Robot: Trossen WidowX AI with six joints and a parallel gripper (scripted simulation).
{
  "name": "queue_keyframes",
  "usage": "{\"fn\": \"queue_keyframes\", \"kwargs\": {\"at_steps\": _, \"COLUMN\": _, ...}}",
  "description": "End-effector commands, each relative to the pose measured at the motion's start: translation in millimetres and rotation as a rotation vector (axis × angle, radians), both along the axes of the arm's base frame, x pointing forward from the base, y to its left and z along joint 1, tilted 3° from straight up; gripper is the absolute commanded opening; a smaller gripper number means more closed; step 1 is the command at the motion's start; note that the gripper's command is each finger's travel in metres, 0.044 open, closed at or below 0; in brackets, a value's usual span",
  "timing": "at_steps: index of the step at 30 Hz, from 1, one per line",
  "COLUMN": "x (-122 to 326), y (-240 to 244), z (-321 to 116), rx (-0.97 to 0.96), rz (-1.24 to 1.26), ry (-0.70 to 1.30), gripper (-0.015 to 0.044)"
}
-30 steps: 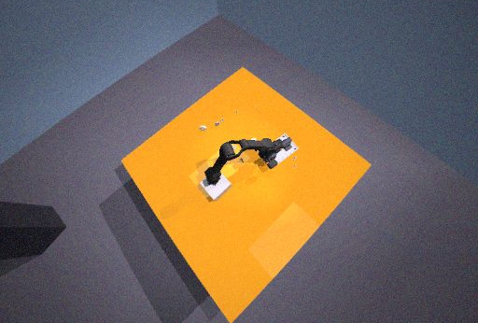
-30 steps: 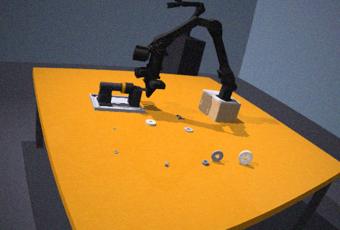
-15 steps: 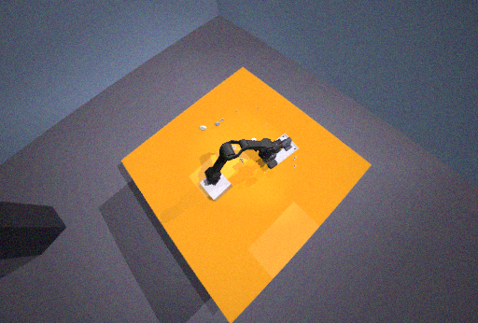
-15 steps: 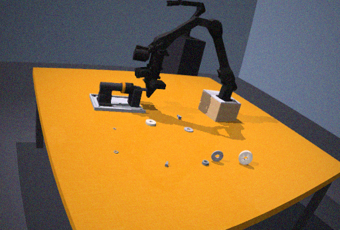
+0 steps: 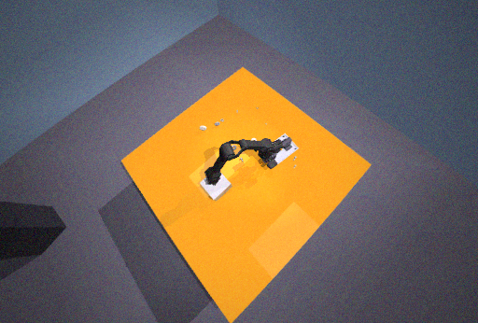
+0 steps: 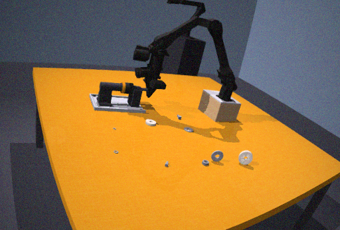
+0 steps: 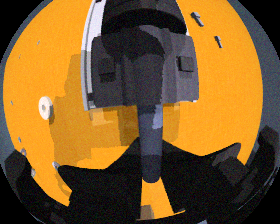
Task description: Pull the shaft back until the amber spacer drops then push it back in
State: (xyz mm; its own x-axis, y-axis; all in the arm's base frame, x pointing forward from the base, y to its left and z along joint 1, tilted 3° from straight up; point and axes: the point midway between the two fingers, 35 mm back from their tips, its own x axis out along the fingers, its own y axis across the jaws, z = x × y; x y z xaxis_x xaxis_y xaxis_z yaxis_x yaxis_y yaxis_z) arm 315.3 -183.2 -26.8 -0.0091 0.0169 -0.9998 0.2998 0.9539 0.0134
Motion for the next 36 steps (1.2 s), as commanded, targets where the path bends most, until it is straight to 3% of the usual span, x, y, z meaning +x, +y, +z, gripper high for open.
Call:
{"fn": "queue_keyframes", "kwargs": {"at_steps": 1, "x": -0.6, "y": 0.0, "z": 0.7, "rx": -0.001, "rz": 0.002, "ry": 0.0, "gripper": 0.0}}
{"fn": "queue_keyframes", "kwargs": {"at_steps": 36, "x": -3.4, "y": 0.8, "z": 0.7, "rx": -0.001, "rz": 0.002, "ry": 0.0, "gripper": 0.0}}
